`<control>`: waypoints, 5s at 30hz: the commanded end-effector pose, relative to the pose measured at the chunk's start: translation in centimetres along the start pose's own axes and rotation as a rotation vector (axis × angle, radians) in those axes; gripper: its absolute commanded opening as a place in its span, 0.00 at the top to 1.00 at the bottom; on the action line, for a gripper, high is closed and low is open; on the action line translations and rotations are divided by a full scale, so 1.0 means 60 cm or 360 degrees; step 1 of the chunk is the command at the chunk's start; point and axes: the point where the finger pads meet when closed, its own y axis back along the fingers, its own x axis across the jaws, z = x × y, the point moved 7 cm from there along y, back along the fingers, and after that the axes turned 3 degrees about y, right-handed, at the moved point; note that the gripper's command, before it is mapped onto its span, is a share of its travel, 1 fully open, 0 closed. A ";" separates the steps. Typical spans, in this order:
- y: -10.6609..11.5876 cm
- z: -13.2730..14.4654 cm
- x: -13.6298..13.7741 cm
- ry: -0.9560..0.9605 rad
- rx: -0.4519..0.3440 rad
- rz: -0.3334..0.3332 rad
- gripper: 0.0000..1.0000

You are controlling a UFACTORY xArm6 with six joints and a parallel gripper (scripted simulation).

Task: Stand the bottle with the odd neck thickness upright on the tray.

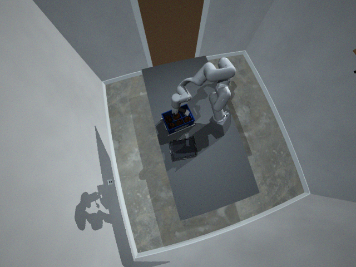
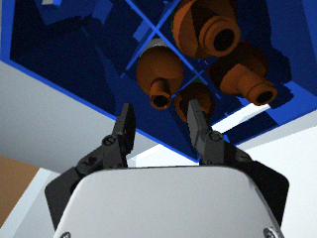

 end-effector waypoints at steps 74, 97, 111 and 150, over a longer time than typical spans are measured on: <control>-0.066 0.002 0.001 -0.0001 -0.0005 0.0003 0.35; -0.067 0.002 0.001 -0.0001 -0.0005 0.0003 1.00; -0.067 0.002 0.001 -0.0001 -0.0005 0.0003 1.00; -0.060 0.002 0.000 -0.0001 -0.0005 0.0003 1.00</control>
